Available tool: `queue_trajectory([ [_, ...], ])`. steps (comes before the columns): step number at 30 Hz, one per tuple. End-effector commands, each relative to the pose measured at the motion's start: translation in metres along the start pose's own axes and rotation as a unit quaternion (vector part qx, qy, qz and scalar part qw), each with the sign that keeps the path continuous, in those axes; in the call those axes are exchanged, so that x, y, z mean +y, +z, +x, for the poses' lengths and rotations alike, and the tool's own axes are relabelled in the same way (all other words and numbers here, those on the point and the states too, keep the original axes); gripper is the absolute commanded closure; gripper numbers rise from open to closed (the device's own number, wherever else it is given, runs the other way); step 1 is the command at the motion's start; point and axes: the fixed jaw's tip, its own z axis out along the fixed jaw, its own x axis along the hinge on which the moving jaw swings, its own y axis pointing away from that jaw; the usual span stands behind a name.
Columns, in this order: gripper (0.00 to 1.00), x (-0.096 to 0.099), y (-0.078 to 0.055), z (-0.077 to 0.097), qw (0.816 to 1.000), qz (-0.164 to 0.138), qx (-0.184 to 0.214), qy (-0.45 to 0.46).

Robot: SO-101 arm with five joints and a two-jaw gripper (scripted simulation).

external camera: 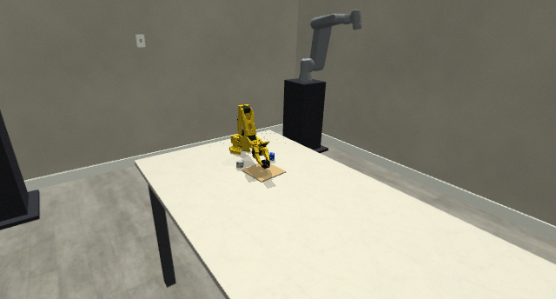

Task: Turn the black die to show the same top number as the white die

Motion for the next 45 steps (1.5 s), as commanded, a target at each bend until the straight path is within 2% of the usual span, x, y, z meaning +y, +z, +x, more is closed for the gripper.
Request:
queue_trajectory([
  [1,1.00,-0.001,0.003,-0.019,0.999,0.002,-0.045,0.004],
  [45,1.00,-0.001,0.011,-0.003,0.999,0.002,-0.045,0.004],
])
